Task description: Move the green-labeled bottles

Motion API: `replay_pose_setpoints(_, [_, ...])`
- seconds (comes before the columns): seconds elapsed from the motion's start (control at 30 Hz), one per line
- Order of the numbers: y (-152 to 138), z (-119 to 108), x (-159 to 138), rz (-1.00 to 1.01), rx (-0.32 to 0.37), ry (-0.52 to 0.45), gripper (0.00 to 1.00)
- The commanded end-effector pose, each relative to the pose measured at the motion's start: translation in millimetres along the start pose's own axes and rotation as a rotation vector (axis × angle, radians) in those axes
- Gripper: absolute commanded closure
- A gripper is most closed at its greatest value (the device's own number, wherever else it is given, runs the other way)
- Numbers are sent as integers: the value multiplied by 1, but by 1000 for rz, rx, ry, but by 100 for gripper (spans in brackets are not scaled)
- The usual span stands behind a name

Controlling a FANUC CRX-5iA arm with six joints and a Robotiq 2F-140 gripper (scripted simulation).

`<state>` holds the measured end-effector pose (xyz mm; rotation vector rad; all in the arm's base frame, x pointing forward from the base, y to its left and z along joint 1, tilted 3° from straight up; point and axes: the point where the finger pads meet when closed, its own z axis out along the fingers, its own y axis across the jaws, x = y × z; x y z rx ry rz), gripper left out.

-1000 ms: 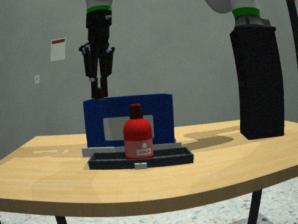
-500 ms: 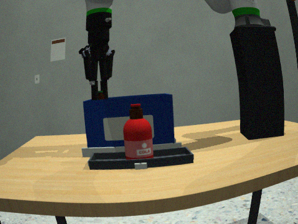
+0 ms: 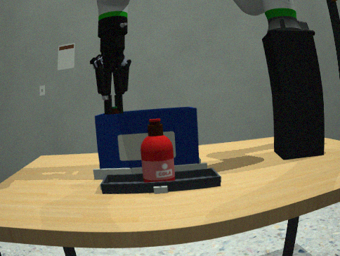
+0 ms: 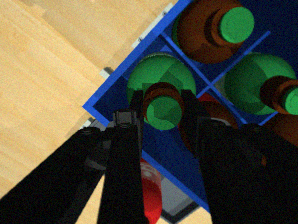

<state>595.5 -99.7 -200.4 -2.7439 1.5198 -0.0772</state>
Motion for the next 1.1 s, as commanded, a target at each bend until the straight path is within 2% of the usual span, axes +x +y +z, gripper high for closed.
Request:
replay_pose_setpoints(0.0, [-1,0,1,0,2,1,90])
replay_pose_setpoints(1.07, [-1,8,1,0,2,1,90])
